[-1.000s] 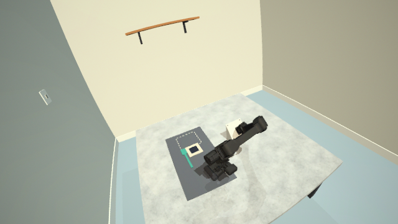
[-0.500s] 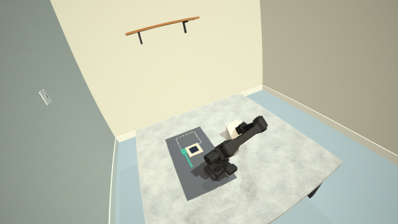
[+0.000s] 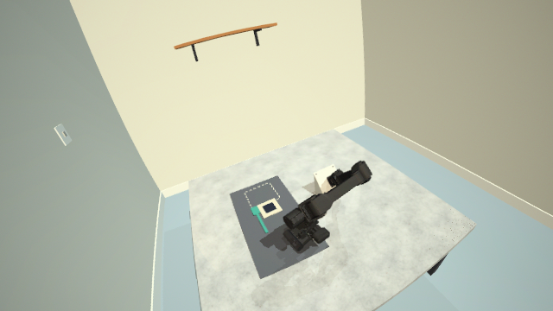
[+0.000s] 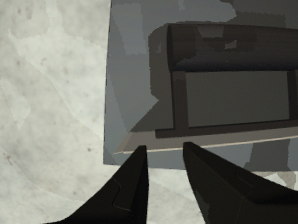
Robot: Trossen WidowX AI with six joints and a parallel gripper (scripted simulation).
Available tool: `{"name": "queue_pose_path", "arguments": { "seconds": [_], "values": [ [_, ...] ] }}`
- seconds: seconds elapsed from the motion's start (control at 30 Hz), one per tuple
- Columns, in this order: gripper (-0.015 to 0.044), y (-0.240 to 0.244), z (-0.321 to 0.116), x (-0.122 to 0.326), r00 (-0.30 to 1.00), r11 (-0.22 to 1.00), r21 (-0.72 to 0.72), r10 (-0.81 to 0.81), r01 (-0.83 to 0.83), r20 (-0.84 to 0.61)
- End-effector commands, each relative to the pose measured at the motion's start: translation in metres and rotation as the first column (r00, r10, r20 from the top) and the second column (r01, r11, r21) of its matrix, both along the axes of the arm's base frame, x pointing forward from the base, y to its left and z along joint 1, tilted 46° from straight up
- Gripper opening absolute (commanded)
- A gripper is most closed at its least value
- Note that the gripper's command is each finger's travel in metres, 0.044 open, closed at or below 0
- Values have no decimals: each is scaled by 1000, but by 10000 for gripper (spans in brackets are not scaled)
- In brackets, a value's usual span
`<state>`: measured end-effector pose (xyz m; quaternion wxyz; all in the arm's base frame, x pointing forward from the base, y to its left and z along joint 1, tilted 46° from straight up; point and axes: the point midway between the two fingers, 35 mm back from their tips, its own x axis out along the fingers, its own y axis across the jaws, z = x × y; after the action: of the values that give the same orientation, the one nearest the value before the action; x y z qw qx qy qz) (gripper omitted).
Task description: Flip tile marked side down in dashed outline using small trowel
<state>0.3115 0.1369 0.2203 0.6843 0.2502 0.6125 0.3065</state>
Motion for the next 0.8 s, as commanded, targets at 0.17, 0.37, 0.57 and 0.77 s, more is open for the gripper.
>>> {"name": "queue_pose_path", "arguments": {
  "seconds": [0.17,0.37,0.57,0.77],
  "values": [
    [100,-1,-1,-10,1000,1000,-1,2,-2,-8],
    [100,-1,-2,-19,1000,1000,-2,3,-3,-12],
    [100,-1,-4,-31,1000,1000,-2,3,-3,-13],
    [100,0,-7,-45,1000,1000,-2,3,-3,-14]
  ]
}}
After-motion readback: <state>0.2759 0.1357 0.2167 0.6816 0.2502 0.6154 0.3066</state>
